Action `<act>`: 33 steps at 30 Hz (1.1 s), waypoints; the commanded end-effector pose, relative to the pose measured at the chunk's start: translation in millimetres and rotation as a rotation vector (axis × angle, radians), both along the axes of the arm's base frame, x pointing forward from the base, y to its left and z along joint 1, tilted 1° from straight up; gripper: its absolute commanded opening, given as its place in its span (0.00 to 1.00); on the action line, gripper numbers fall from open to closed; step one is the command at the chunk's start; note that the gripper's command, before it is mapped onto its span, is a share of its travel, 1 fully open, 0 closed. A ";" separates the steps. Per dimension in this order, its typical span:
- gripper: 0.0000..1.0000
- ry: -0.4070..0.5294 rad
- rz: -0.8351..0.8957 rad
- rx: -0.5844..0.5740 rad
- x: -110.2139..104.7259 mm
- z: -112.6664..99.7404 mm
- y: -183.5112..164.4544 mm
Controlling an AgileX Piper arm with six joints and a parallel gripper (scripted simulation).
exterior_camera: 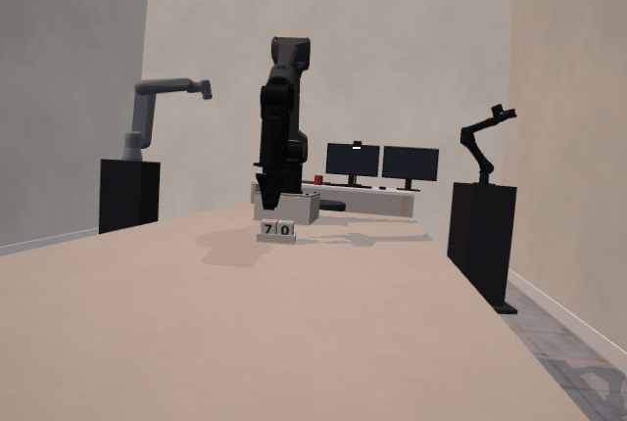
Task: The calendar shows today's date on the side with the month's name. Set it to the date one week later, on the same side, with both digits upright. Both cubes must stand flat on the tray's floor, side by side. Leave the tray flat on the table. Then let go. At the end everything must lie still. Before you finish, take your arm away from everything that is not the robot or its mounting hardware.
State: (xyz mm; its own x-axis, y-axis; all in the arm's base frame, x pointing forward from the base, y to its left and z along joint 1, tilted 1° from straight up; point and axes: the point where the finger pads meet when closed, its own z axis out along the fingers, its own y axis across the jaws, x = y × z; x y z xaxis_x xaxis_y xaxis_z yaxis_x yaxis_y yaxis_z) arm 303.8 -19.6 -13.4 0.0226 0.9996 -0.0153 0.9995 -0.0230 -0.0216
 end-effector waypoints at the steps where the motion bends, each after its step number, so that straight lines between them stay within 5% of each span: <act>1: 0.64 0.001 -0.001 -0.001 -0.4 -2.9 -0.4; 33: 0.64 -0.001 -0.001 -0.001 -0.1 -17.5 -0.6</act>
